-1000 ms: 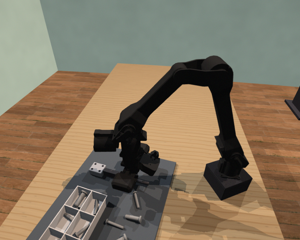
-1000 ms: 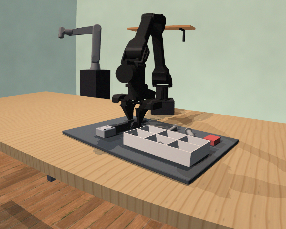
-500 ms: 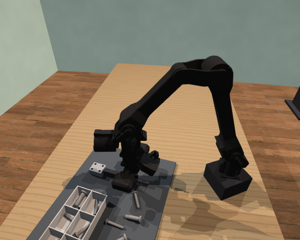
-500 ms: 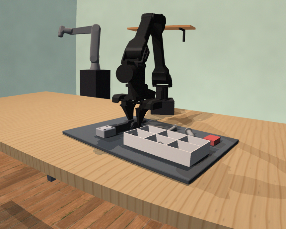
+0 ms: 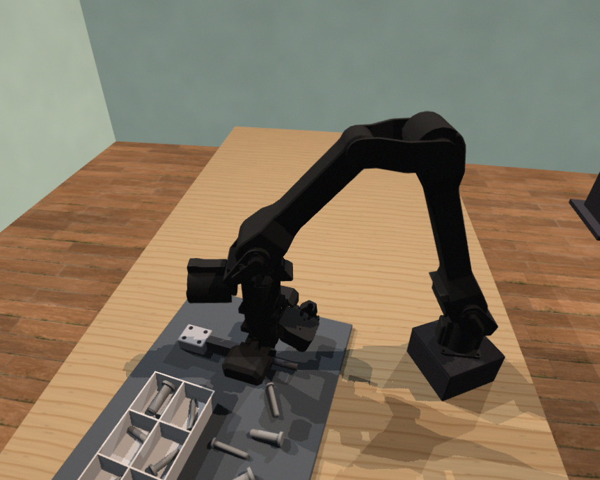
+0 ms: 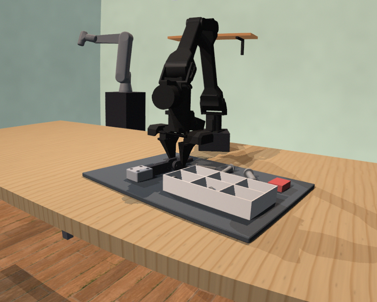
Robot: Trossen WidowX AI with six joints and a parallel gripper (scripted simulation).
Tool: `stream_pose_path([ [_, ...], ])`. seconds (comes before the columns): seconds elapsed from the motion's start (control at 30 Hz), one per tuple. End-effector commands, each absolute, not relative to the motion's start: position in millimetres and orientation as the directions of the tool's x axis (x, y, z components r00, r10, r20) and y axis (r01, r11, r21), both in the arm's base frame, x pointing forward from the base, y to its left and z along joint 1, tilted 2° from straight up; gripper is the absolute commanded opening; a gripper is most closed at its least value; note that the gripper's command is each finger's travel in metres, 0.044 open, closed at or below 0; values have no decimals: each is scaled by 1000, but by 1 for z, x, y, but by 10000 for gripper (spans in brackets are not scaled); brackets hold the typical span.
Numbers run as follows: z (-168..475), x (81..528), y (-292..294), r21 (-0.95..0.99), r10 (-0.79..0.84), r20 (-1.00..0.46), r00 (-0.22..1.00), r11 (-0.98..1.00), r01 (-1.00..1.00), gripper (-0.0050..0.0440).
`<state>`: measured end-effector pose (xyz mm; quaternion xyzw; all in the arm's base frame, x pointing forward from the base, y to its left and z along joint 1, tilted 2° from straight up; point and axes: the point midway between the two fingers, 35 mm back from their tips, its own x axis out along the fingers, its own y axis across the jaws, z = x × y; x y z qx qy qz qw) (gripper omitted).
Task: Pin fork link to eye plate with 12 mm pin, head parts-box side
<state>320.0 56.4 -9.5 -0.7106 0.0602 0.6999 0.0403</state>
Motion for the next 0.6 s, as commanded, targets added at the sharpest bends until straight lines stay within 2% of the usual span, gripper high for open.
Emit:
stream_pose_path([
  [0.0, -10, 323, 56, 25, -28, -999, 16, -990, -138, 126],
  [0.57, -11, 328, 55, 25, -28, -999, 16, -990, -138, 126],
])
